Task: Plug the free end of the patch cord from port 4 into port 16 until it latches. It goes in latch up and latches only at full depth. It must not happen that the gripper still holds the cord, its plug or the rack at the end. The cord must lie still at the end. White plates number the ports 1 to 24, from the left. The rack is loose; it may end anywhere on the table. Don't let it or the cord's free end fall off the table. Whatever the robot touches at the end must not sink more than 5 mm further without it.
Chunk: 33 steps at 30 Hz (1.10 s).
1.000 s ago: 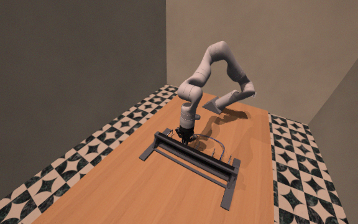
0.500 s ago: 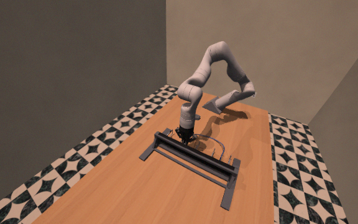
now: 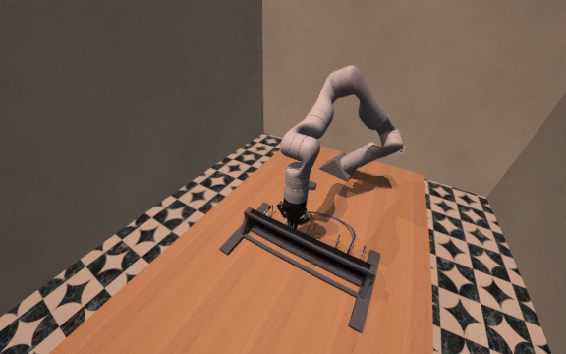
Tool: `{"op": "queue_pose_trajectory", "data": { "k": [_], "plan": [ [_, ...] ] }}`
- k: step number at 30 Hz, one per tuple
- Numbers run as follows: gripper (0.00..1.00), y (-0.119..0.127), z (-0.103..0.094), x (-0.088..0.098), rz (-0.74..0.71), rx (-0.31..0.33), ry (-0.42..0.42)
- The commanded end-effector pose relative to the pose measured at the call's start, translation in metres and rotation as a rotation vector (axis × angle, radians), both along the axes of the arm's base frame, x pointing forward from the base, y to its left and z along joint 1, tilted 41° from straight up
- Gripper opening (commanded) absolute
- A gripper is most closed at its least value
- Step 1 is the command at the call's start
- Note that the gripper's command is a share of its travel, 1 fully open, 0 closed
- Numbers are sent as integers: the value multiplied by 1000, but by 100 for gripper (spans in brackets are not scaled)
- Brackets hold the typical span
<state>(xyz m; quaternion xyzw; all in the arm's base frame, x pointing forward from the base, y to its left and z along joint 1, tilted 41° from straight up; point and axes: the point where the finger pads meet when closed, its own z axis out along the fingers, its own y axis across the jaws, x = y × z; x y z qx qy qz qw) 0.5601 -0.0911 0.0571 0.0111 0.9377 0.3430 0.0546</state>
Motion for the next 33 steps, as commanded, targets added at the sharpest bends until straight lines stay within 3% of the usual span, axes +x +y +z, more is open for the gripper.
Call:
{"op": "queue_pose_trajectory", "data": {
  "k": [1, 33],
  "plan": [
    [0, 1, 2, 2, 5, 2, -6],
    [0, 0, 3, 5, 0, 2, -12]
  ]
}}
